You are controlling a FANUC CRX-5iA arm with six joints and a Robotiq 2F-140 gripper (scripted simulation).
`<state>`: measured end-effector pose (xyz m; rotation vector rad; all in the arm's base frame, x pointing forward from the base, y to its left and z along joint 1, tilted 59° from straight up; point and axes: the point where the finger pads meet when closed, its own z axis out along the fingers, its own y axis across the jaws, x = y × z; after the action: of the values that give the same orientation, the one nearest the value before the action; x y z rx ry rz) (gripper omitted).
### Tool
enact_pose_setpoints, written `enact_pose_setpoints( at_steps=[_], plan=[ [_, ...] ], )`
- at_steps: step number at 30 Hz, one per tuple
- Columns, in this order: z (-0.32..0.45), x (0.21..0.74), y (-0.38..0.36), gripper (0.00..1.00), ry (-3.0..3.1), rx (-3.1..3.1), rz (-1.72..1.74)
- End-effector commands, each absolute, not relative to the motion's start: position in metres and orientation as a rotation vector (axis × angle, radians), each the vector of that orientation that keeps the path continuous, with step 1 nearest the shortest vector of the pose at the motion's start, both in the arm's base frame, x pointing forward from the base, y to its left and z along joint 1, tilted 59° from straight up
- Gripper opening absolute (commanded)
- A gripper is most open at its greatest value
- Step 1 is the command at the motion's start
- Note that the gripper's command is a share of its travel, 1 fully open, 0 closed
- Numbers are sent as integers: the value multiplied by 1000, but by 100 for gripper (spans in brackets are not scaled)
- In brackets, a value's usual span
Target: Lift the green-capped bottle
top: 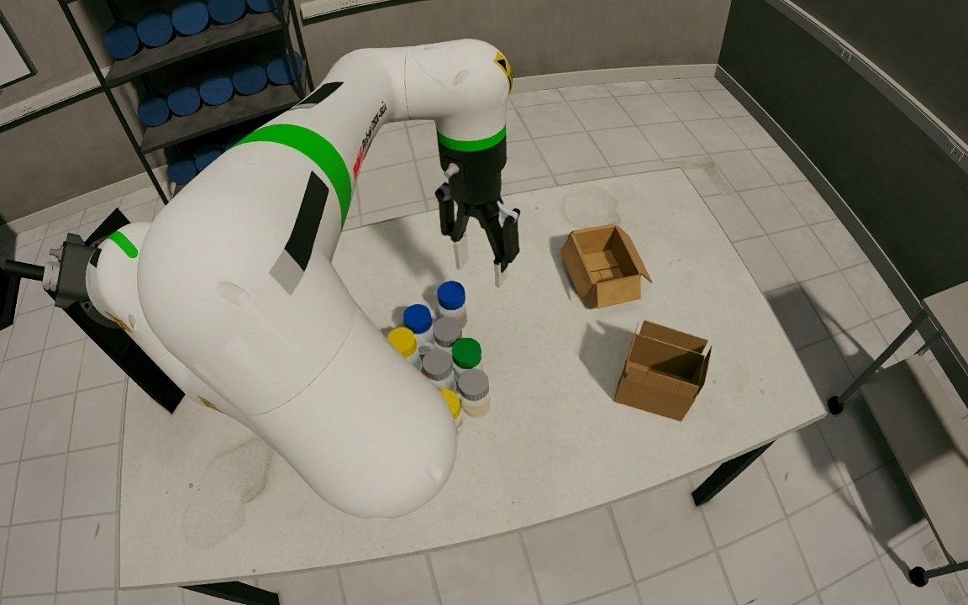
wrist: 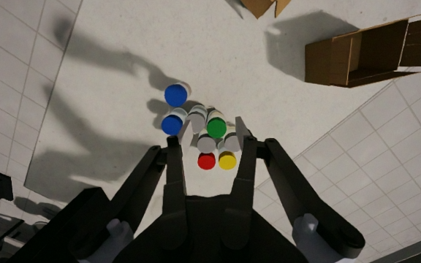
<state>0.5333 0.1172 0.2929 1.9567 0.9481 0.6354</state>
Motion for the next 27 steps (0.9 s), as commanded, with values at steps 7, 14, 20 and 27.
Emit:
enact_pose_setpoints(
  at_steps=[7, 14, 20, 27],
  plan=[
    [284, 552, 108, 51, 954, 1951, 636],
    [268, 580, 93, 51, 951, 1946, 640],
    [268, 580, 93, 51, 951, 1946, 640],
    [243, 607, 71, 51, 960, 1953, 631]
  ],
)
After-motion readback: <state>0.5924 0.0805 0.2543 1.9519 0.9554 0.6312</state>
